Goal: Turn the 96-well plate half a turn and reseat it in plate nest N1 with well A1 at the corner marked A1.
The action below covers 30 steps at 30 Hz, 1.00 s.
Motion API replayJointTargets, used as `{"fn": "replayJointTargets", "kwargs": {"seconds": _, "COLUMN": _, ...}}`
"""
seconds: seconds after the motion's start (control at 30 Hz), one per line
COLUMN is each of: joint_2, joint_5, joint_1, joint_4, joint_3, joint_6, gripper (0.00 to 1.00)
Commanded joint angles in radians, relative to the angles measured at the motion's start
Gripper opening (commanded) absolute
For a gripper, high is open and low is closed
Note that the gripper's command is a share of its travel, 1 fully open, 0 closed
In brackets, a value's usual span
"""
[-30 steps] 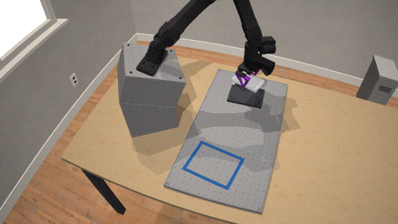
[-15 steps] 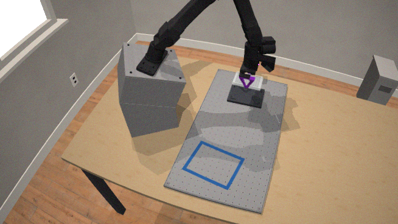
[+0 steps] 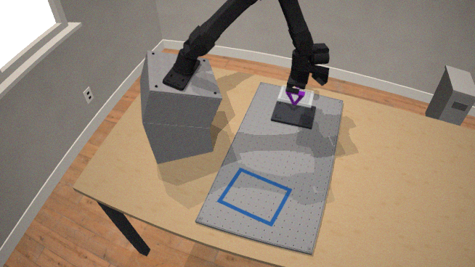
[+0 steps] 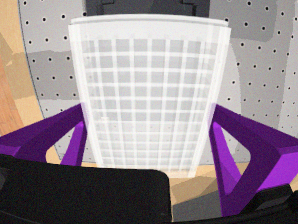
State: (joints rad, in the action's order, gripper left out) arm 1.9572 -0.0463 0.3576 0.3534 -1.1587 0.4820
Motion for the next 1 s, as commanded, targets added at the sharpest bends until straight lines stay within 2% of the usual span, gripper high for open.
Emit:
{"fn": "replayJointTargets", "kwargs": {"seconds": 0.0, "joint_2": -0.007, "joint_5": 0.002, "joint_1": -0.001, "joint_4": 0.001, "joint_3": -0.004, "joint_6": -0.003, "gripper": 0.0}}
{"fn": "replayJointTargets", "kwargs": {"seconds": 0.53, "joint_2": -0.006, "joint_5": 0.002, "joint_1": 0.0, "joint_4": 0.002, "joint_3": -0.006, "joint_6": -0.002, "gripper": 0.0}}
{"fn": "replayJointTargets", "kwargs": {"seconds": 0.97, "joint_2": 0.068, "joint_5": 0.003, "joint_1": 0.003, "joint_4": -0.05, "joint_3": -0.028, "joint_6": 0.001, "gripper": 0.0}}
